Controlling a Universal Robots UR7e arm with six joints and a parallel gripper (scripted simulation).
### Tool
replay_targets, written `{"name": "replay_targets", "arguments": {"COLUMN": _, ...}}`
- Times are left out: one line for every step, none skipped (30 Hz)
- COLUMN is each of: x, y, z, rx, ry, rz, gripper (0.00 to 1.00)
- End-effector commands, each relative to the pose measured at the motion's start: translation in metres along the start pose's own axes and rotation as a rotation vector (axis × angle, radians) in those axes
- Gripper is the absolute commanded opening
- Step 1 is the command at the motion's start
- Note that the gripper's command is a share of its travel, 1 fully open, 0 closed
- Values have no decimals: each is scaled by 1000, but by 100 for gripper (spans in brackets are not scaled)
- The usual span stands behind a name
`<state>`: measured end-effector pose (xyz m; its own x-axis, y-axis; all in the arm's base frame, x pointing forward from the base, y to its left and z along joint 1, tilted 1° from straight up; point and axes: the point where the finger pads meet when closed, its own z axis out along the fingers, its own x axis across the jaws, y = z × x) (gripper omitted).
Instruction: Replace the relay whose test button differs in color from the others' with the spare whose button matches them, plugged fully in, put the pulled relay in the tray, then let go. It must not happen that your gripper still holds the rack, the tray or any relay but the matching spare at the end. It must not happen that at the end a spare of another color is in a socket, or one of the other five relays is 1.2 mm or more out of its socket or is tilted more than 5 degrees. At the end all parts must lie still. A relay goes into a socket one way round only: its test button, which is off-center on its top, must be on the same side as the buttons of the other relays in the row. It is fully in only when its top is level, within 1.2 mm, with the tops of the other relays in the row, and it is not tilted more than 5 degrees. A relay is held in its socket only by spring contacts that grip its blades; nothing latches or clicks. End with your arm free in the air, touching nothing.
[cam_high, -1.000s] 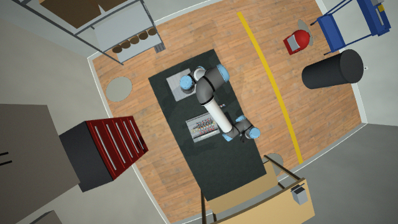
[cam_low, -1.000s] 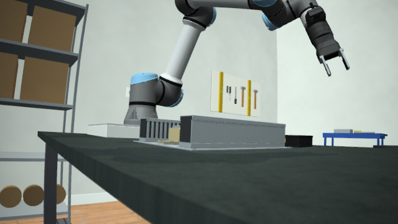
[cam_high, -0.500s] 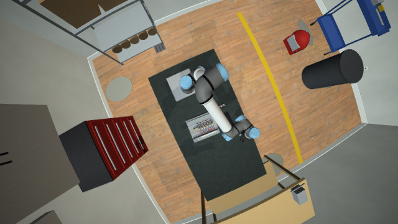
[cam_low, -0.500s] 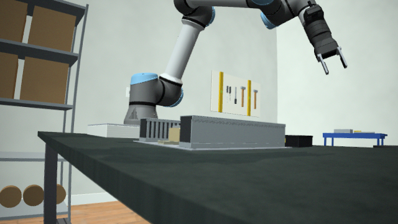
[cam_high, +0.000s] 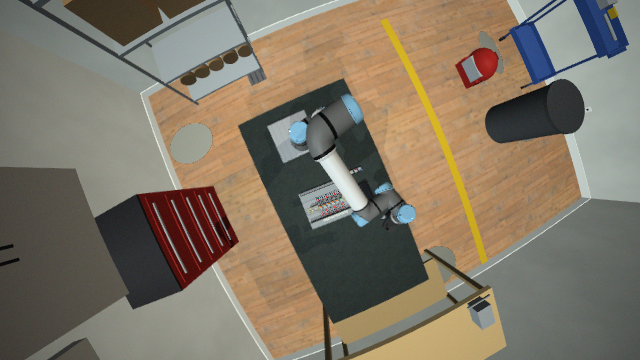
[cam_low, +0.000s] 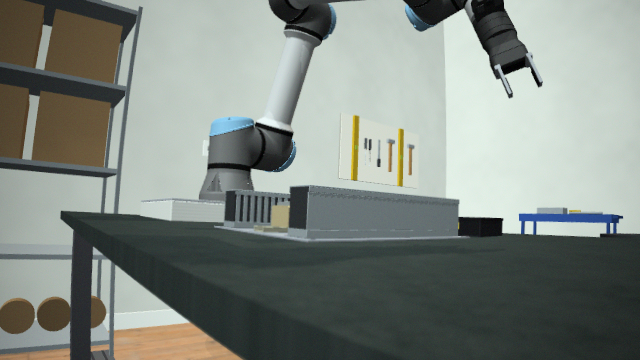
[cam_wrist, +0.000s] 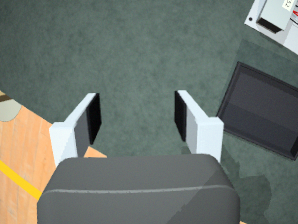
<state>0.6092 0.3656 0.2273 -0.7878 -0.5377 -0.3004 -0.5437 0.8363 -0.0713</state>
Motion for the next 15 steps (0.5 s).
{"name": "replay_targets", "arguments": {"x": 12, "y": -19, "z": -41, "rx": 1, "ry": -2, "rz": 2, "gripper": 100}}
{"name": "replay_targets", "arguments": {"x": 16, "y": -24, "z": -51, "rx": 0, "ry": -1, "rz": 2, "gripper": 100}}
{"name": "replay_targets", "arguments": {"x": 16, "y": -24, "z": -51, "rx": 0, "ry": -1, "rz": 2, "gripper": 100}}
{"name": "replay_targets", "arguments": {"x": 16, "y": -24, "z": -51, "rx": 0, "ry": -1, "rz": 2, "gripper": 100}}
{"name": "replay_targets", "arguments": {"x": 16, "y": -24, "z": -51, "rx": 0, "ry": -1, "rz": 2, "gripper": 100}}
{"name": "replay_targets", "arguments": {"x": 16, "y": -24, "z": -51, "rx": 0, "ry": -1, "rz": 2, "gripper": 100}}
{"name": "replay_targets", "arguments": {"x": 16, "y": -24, "z": -51, "rx": 0, "ry": -1, "rz": 2, "gripper": 100}}
{"name": "replay_targets", "arguments": {"x": 16, "y": -24, "z": -51, "rx": 0, "ry": -1, "rz": 2, "gripper": 100}}
{"name": "replay_targets", "arguments": {"x": 16, "y": -24, "z": -51, "rx": 0, "ry": -1, "rz": 2, "gripper": 100}}
{"name": "replay_targets", "arguments": {"x": 16, "y": -24, "z": -51, "rx": 0, "ry": -1, "rz": 2, "gripper": 100}}
{"name": "replay_targets", "arguments": {"x": 16, "y": -24, "z": -51, "rx": 0, "ry": -1, "rz": 2, "gripper": 100}}
{"name": "replay_targets", "arguments": {"x": 16, "y": -24, "z": -51, "rx": 0, "ry": -1, "rz": 2, "gripper": 100}}
{"name": "replay_targets", "arguments": {"x": 16, "y": -24, "z": -51, "rx": 0, "ry": -1, "rz": 2, "gripper": 100}}
{"name": "replay_targets", "arguments": {"x": 16, "y": -24, "z": -51, "rx": 0, "ry": -1, "rz": 2, "gripper": 100}}
{"name": "replay_targets", "arguments": {"x": 17, "y": -27, "z": -62, "rx": 2, "ry": -7, "rz": 2, "gripper": 100}}
